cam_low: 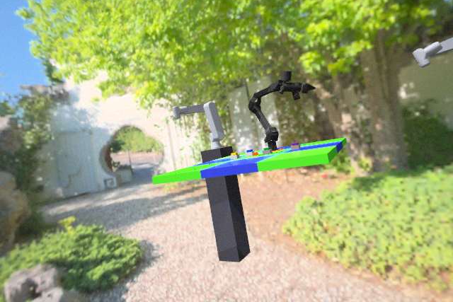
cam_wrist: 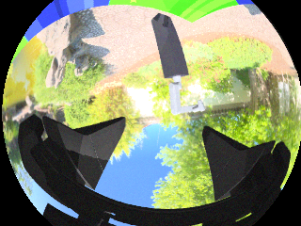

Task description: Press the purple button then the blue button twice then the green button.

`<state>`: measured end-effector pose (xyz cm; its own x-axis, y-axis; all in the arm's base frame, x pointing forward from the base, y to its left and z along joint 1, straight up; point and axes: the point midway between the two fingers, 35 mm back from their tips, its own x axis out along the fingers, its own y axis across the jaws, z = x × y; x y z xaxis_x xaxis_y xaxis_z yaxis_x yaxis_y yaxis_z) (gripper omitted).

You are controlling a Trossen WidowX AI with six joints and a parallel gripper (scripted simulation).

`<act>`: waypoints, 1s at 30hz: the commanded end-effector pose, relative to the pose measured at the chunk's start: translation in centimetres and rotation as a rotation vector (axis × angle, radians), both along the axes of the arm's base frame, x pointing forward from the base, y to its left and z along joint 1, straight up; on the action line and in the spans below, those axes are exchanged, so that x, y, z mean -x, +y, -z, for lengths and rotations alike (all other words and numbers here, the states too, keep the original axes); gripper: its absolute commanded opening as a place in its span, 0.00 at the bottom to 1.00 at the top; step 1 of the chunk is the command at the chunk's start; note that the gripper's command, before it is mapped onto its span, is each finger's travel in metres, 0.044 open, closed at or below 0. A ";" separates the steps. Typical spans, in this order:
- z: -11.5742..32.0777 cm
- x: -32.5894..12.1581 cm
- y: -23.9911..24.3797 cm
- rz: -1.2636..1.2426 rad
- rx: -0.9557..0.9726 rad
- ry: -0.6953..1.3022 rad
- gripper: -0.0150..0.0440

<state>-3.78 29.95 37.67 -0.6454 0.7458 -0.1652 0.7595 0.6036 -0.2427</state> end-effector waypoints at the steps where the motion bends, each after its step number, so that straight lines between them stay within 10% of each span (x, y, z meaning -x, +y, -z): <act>1: 0.1 -0.2 0.1 0.006 -0.002 -0.011 0.93; 15: 12.8 -13.0 2.2 0.022 0.156 -0.966 0.93; 30: 20.6 -20.4 -5.4 -0.749 0.366 -1.443 0.93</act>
